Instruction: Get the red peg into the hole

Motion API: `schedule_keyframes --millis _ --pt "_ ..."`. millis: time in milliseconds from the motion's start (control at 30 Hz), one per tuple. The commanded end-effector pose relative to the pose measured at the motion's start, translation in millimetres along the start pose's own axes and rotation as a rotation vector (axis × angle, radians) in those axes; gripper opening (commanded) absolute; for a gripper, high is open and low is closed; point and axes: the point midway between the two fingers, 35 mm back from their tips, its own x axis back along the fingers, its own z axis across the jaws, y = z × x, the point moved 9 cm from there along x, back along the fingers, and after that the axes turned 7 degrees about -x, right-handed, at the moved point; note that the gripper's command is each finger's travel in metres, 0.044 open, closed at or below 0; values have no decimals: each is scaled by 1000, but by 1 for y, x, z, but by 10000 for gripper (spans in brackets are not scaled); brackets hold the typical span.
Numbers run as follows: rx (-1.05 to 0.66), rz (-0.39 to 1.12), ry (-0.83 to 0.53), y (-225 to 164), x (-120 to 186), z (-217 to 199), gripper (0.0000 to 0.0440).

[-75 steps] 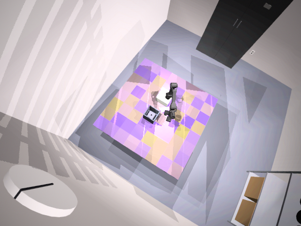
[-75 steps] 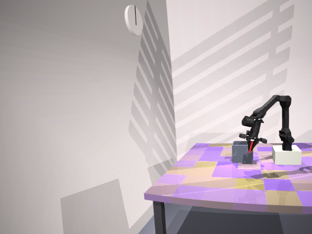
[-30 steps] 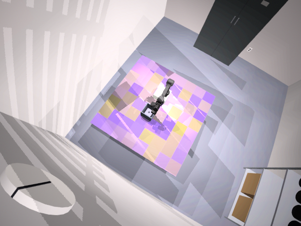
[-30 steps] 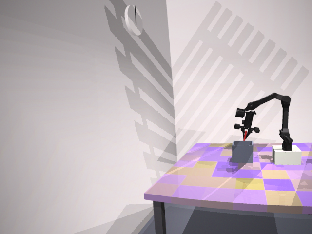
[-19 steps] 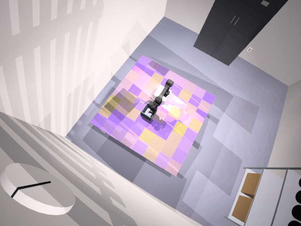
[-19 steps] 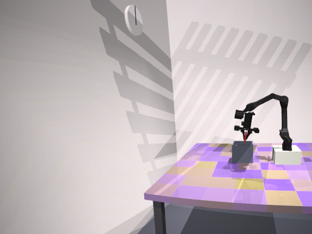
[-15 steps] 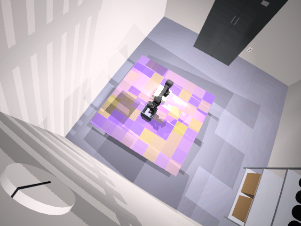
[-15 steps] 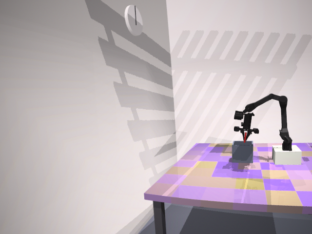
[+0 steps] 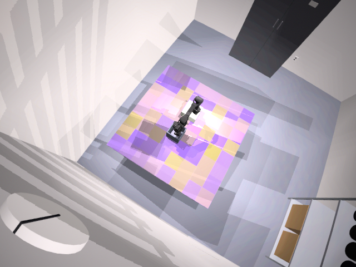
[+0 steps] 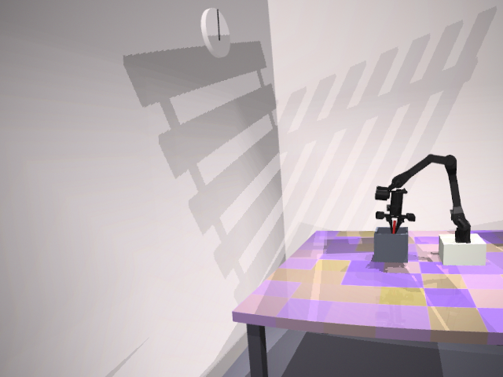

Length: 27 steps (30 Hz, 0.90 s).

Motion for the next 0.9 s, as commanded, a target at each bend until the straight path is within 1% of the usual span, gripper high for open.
schedule_keyframes --millis 0,667,733,867 --pt "9 13 -12 3 -11 2 0" --pt "60 18 -41 13 -52 8 0" --pt "66 15 -48 14 -55 9 13" --pt "78 15 -68 14 -61 9 79"
